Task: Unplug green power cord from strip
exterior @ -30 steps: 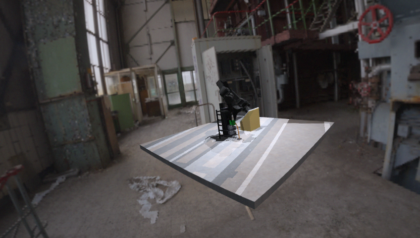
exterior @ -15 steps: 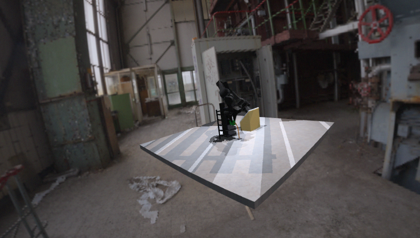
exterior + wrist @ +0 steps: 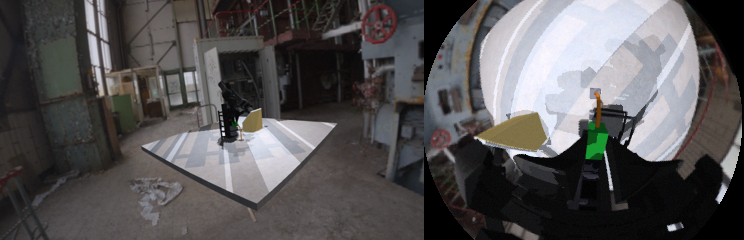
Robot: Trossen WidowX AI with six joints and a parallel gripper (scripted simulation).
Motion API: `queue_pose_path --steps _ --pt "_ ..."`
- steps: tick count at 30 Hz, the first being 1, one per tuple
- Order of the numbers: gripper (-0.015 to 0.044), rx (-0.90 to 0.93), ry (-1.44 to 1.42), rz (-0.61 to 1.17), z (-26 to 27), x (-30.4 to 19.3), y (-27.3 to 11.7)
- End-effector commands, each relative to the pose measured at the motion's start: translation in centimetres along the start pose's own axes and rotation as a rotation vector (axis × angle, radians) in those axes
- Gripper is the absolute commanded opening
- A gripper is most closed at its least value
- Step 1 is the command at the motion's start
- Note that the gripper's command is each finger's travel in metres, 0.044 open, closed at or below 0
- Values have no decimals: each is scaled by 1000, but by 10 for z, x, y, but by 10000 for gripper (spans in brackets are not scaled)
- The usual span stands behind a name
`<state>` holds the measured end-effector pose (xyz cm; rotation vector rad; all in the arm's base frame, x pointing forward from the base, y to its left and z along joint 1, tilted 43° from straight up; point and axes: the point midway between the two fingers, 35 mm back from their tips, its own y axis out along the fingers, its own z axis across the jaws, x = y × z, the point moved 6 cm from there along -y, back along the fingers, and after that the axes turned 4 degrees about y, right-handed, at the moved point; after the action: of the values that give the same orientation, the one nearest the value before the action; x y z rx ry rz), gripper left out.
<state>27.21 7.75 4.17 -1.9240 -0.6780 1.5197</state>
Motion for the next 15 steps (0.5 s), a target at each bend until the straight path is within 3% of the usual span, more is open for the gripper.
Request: queue_pose_path --steps 1,15 --pt "0 -3 4 -30 0 14 -4" --pt "0 -4 2 -31 1 37 -7"
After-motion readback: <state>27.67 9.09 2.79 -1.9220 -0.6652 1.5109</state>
